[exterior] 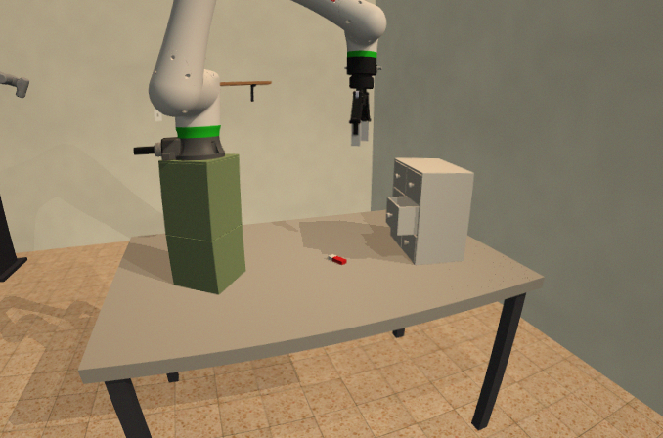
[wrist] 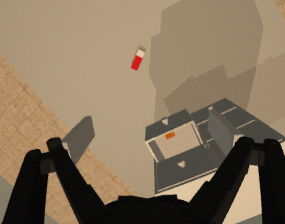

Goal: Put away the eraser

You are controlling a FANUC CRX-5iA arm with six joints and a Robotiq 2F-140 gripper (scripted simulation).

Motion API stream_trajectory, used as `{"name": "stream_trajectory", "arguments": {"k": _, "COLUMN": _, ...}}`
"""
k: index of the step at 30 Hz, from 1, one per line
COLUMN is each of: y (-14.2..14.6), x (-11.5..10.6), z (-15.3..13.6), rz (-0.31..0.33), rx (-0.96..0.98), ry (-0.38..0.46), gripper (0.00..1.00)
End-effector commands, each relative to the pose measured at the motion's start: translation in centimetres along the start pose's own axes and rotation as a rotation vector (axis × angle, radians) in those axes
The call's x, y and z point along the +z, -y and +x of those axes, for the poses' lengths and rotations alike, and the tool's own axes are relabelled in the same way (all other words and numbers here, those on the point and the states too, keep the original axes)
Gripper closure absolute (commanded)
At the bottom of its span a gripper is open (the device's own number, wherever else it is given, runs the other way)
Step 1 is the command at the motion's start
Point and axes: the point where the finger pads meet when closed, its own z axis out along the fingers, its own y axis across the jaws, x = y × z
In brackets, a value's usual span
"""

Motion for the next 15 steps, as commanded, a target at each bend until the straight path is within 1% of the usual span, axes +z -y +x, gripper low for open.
{"name": "stream_trajectory", "arguments": {"k": 1, "y": 0.1, "x": 0.1, "z": 0.3, "rz": 0.000, "rx": 0.064, "ry": 0.000, "gripper": 0.00}}
{"name": "stream_trajectory", "arguments": {"k": 3, "y": 0.2, "x": 0.2, "z": 0.5, "rz": 0.000, "rx": 0.107, "ry": 0.000, "gripper": 0.00}}
{"name": "stream_trajectory", "arguments": {"k": 5, "y": 0.2, "x": 0.2, "z": 0.5, "rz": 0.000, "rx": 0.107, "ry": 0.000, "gripper": 0.00}}
{"name": "stream_trajectory", "arguments": {"k": 15, "y": 0.8, "x": 0.7, "z": 1.6, "rz": 0.000, "rx": 0.348, "ry": 0.000, "gripper": 0.00}}
